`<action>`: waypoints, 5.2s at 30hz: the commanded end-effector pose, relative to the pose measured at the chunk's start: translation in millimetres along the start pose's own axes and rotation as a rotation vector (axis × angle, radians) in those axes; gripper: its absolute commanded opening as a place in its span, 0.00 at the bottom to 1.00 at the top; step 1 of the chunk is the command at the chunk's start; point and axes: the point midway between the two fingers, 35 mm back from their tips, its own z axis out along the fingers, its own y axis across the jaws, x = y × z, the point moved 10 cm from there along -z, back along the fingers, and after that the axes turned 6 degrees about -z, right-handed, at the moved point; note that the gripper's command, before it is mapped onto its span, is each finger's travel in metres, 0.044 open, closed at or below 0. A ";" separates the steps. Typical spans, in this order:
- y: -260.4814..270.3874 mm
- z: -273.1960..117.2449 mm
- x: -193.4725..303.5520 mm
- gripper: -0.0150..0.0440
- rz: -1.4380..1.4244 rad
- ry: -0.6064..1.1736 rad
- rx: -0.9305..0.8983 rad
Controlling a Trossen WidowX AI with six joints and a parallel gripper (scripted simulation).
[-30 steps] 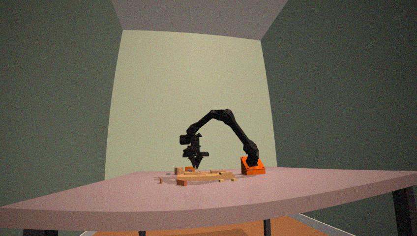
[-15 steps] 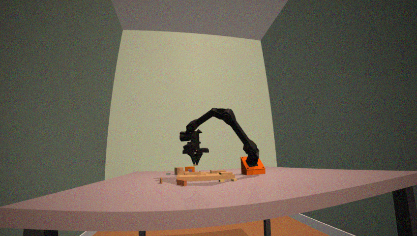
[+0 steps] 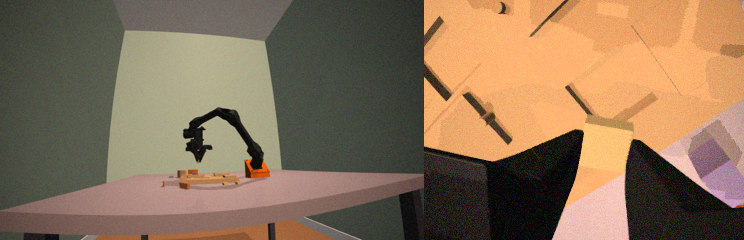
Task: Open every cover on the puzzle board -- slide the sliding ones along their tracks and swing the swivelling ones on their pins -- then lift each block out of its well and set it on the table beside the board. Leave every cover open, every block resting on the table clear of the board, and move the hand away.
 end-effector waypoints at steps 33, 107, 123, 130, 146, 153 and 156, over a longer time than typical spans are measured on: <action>-18.8 -8.6 132.6 0.39 0.002 0.019 0.012; -18.0 92.6 170.1 0.39 -0.001 0.012 0.006; -17.2 97.9 170.0 0.75 -0.006 0.017 0.005; -17.7 93.3 169.9 1.00 -0.006 0.017 0.005; -18.5 42.6 169.7 1.00 -0.001 0.015 0.007; -16.5 22.1 169.7 1.00 0.000 0.014 0.007; -16.4 21.6 169.7 1.00 0.000 0.014 0.007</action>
